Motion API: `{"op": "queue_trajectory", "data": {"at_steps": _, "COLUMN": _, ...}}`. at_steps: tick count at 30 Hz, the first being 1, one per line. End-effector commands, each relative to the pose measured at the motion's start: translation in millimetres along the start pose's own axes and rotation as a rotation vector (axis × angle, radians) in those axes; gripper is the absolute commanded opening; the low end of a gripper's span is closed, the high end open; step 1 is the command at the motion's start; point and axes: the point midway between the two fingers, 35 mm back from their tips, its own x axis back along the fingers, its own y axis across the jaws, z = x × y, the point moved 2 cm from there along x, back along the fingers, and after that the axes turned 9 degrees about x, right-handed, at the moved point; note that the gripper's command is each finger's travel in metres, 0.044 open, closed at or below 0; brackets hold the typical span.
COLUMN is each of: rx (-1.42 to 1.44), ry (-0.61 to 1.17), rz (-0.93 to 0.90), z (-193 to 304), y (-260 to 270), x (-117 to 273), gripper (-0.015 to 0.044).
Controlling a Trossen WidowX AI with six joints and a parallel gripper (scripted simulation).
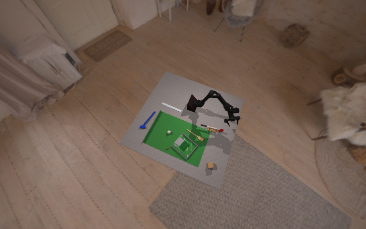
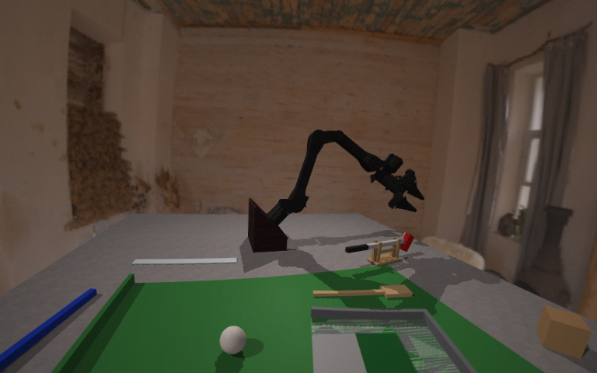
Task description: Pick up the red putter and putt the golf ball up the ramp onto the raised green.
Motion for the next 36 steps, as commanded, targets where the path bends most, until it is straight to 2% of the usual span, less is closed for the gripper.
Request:
{"op": "queue_trajectory", "data": {"at_steps": 1, "rx": 0.529, "ry": 0.164, "rz": 0.136, "z": 10.8, "y": -61.7, "x": -32.7, "gripper": 0.044}}
{"op": "queue_trajectory", "data": {"at_steps": 8, "rx": 0.859, "ry": 0.289, "rz": 0.235, "z": -7.3, "y": -120.2, "x": -42.6, "gripper": 0.044}}
{"op": "queue_trajectory", "data": {"at_steps": 18, "rx": 1.062, "ry": 0.484, "rz": 0.368, "z": -35.8, "y": -215.1, "x": -37.6, "gripper": 0.044}}
{"op": "queue_trajectory", "data": {"at_steps": 23, "rx": 1.183, "ry": 0.7, "rz": 0.354, "z": -38.1, "y": -271.1, "x": -22.2, "gripper": 0.044}}
{"op": "queue_trajectory", "data": {"at_steps": 28, "rx": 1.22, "ry": 0.935, "rz": 0.233, "z": -24.1, "y": -315.3, "x": 7.0, "gripper": 0.044}}
{"op": "queue_trajectory", "data": {"at_steps": 31, "rx": 1.242, "ry": 1.033, "rz": 0.059, "z": -12.5, "y": -329.8, "x": 26.3, "gripper": 0.044}}
{"op": "queue_trajectory", "data": {"at_steps": 36, "rx": 1.247, "ry": 1.024, "rz": -0.292, "z": 1.5, "y": -340.0, "x": 61.0, "gripper": 0.044}}
